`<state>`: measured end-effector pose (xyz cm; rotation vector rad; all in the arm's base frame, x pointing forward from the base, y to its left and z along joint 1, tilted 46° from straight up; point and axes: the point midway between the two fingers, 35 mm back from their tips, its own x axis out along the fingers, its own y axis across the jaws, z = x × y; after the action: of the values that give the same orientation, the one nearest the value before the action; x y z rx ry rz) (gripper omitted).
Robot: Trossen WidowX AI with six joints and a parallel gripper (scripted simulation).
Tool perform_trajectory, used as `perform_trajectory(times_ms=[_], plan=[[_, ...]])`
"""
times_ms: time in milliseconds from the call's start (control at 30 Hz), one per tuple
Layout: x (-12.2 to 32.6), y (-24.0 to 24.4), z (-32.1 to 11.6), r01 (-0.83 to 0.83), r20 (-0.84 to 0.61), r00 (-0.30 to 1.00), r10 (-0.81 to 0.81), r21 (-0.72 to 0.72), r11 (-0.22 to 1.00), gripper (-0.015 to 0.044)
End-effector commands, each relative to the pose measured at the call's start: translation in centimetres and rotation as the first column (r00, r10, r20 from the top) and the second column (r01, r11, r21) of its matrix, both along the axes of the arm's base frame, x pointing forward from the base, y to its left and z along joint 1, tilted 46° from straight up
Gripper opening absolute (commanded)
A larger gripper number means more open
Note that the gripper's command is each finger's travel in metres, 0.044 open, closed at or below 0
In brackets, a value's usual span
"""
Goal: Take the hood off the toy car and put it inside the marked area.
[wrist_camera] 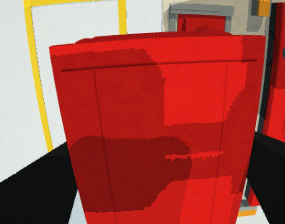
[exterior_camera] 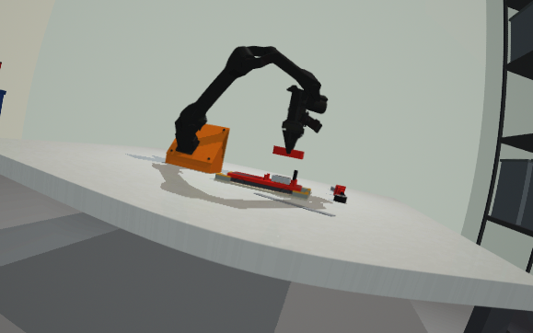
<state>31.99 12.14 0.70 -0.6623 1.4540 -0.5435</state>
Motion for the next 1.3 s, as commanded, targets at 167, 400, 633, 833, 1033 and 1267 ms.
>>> perform_trajectory(times_ms=[167, 400, 633, 833, 1033, 1267], plan=[[-1.8, 3.6, -3.6, 0.008, 0.007, 1.0, -0.008, -0.001, 1.0, 0.0], [-2.2, 4.2, -4.4, 0.011, 0.012, 1.0, -0.011, -0.004, 1.0, 0.0], [-2.1, 4.0, -4.7, 0.011, 0.012, 1.0, -0.011, -0.004, 1.0, 0.0], [-2.1, 3.7, -5.0, 0.011, 0.012, 1.0, -0.011, -0.004, 1.0, 0.0], [-2.0, 3.4, -5.3, 0.011, 0.013, 1.0, -0.011, -0.003, 1.0, 0.0], [-1.9, 3.0, -5.7, 0.011, 0.013, 1.0, -0.011, -0.003, 1.0, 0.0]])
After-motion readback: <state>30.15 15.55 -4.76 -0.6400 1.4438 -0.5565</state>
